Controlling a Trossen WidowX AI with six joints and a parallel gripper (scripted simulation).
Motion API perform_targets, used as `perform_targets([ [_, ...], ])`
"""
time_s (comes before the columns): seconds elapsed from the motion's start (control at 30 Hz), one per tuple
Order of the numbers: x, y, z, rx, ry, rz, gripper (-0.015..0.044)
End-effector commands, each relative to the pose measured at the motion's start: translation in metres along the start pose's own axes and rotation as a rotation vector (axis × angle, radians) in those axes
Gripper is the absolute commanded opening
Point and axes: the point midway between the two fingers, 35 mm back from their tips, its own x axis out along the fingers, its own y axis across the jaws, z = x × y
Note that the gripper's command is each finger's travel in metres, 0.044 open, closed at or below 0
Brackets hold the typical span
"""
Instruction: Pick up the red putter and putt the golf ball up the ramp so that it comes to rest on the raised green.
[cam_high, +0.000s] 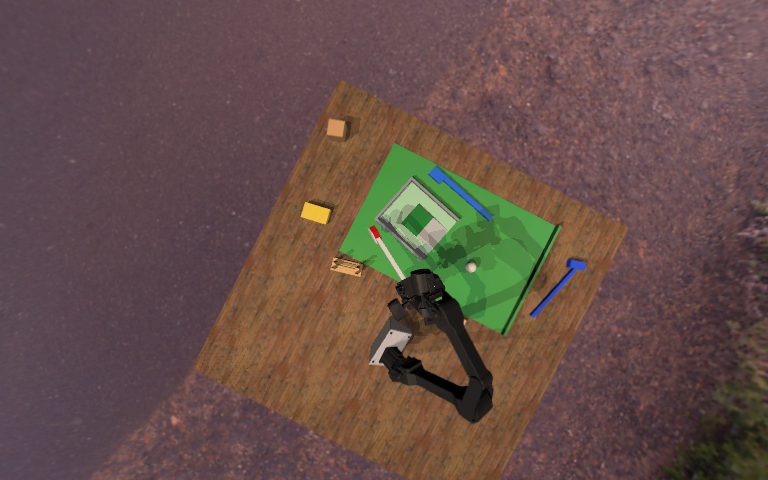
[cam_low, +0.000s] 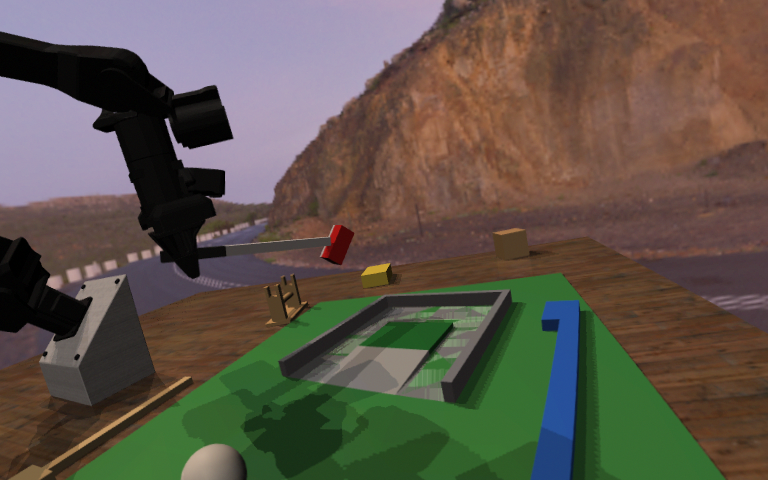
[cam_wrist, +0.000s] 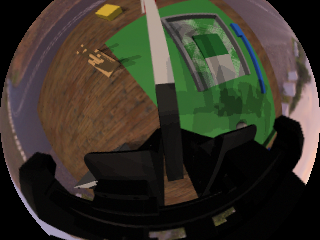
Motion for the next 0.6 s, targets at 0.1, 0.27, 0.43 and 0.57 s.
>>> perform_targets([
  [0.1,-0.013,-0.019,-0.037,0.295,0.01,-0.037,0.0],
  [0.27,-0.019,-0.029,-0.065,0.506,0.024,-0.062,0.0],
  [0.43,-0.025,-0.036,-0.094,0.717,0.035,-0.091,0.0],
  [0.57,-0.028,-0.041,-0.117,0.886,0.042,-0.117,0.0],
])
